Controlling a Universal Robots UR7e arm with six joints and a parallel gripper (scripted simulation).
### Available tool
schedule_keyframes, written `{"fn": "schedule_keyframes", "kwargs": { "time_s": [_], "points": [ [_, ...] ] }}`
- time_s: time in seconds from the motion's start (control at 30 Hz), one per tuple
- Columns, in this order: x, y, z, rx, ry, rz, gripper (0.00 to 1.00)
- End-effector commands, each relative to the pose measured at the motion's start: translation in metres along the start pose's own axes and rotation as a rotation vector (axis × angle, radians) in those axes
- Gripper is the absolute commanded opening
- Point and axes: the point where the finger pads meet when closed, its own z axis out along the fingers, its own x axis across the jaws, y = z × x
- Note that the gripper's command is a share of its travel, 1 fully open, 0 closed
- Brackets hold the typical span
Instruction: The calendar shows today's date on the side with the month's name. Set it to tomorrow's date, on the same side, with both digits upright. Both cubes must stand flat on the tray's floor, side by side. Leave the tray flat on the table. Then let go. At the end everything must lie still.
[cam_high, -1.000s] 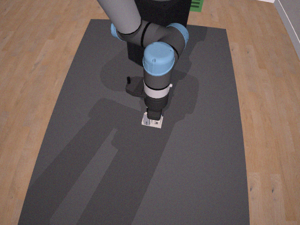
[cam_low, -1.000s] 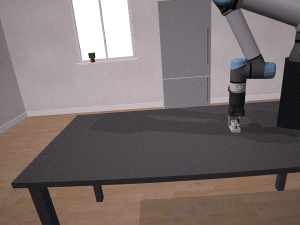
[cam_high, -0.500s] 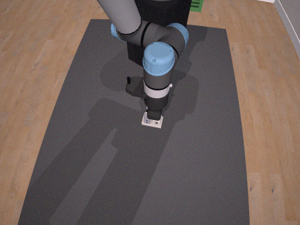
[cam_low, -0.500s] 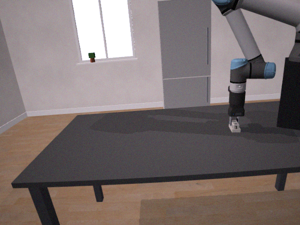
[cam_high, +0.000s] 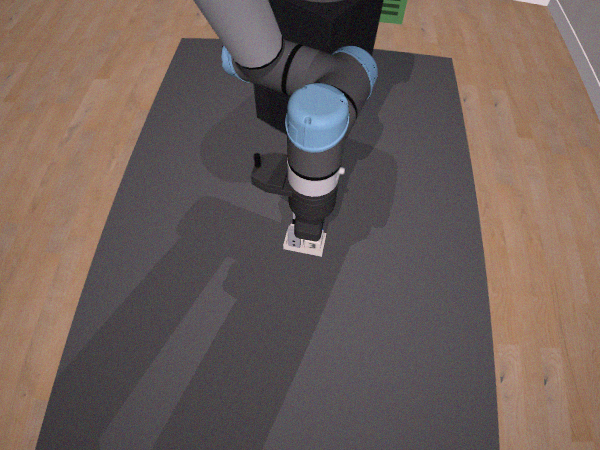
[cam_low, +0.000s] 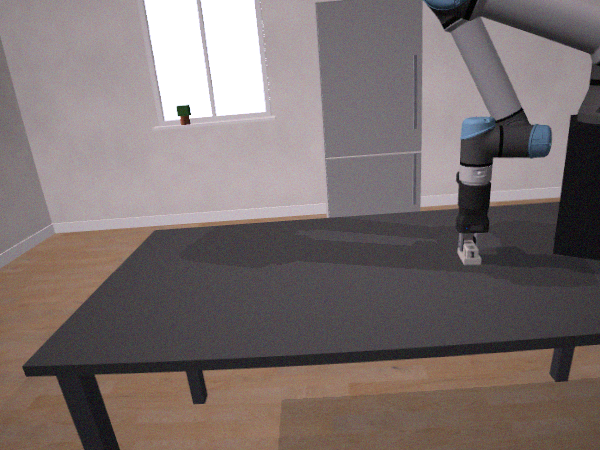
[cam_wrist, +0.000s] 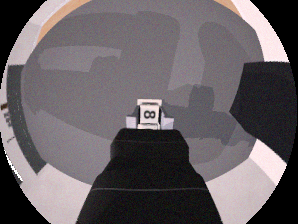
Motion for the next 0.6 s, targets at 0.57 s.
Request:
{"fn": "schedule_keyframes", "kwargs": {
  "time_s": [0.57],
  "points": [
    [-0.0004,0.0000,-0.0033,0.000,-0.001,0.000,0.57]
  ]
}}
